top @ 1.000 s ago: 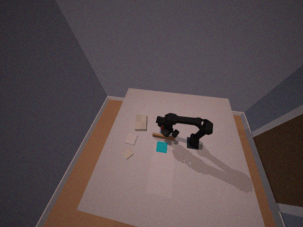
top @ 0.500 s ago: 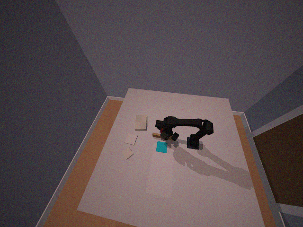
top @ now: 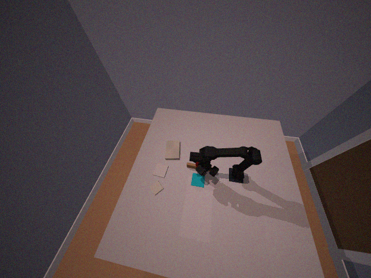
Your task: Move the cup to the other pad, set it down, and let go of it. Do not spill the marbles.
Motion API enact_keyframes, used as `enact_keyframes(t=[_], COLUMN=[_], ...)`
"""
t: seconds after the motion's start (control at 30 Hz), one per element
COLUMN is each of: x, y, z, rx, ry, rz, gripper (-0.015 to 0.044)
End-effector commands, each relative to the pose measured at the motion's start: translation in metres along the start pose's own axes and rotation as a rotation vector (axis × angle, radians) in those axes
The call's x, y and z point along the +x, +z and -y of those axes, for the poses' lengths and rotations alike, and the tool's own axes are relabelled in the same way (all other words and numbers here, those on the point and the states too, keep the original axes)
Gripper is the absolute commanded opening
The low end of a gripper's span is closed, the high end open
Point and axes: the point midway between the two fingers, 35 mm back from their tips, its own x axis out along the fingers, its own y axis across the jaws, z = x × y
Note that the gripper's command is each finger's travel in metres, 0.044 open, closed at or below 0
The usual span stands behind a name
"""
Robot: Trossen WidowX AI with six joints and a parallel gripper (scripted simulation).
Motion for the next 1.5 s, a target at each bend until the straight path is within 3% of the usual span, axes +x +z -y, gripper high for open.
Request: enact_keyframes(t=[0.0,1.0,1.47], x=[-0.001,-0.005,0.007], y=[0.005,0.056,0.057], z=[-0.002,-0.03,-0.03], rx=[0.003,0.003,0.003], ry=[-0.004,0.0,0.0], rz=[-0.002,0.004,0.004], gripper=[0.0,0.0,0.0])
